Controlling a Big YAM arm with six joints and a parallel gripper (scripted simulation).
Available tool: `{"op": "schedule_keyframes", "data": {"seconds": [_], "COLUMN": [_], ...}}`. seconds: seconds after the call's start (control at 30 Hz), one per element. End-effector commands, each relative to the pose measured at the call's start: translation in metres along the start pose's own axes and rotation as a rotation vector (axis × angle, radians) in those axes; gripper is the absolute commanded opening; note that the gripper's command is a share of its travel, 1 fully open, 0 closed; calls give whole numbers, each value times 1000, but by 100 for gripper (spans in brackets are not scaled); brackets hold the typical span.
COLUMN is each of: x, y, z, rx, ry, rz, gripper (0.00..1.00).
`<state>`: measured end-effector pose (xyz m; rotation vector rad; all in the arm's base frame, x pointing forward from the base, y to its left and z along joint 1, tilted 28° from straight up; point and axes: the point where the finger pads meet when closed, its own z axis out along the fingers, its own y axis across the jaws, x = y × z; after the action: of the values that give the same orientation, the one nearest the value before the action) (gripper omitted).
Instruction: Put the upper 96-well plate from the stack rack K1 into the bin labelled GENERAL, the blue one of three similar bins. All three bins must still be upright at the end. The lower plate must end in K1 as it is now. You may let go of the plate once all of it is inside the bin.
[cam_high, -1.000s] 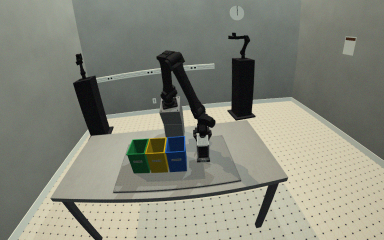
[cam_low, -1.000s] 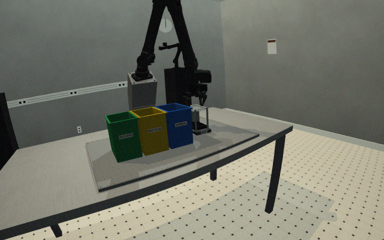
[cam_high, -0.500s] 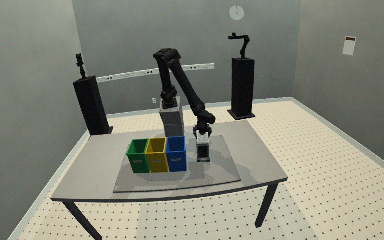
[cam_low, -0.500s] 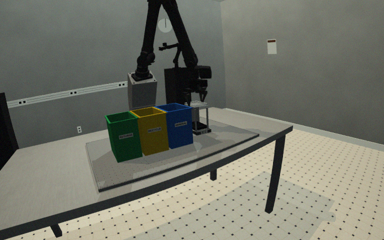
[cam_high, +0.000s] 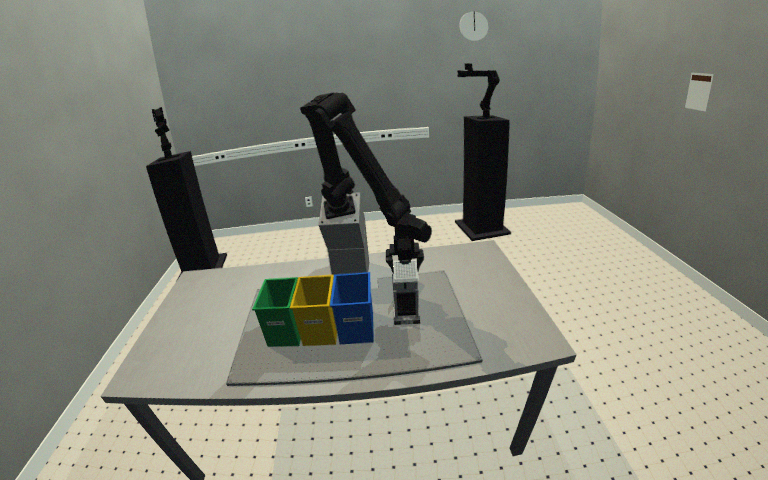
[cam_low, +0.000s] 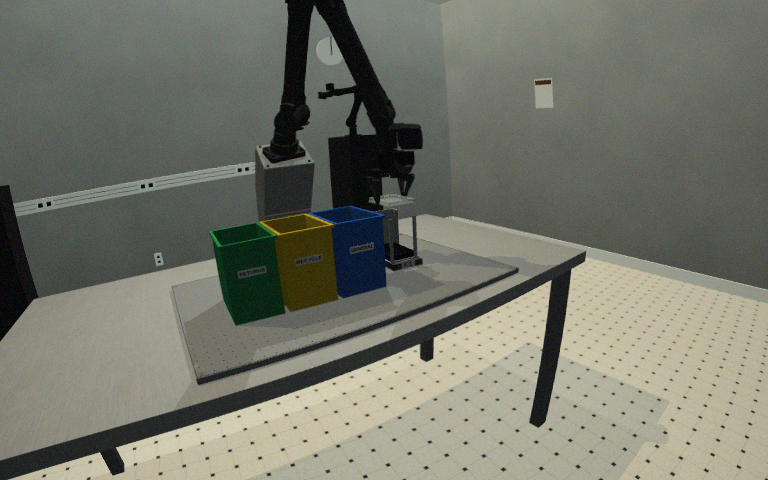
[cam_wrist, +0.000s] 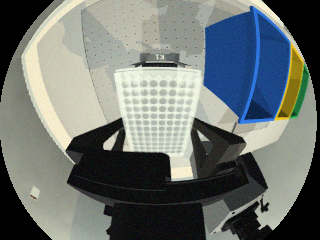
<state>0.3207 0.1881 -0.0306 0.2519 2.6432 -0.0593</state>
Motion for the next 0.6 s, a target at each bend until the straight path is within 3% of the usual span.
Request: {"op": "schedule_keyframes", "data": {"seconds": [0.0, 0.57], "x": [4, 3], "y": [0, 1], "z": [-10, -35], "rx": [-1, -3], "ry": [2, 0], "rz": [-3, -2], "gripper": [0, 0]}}
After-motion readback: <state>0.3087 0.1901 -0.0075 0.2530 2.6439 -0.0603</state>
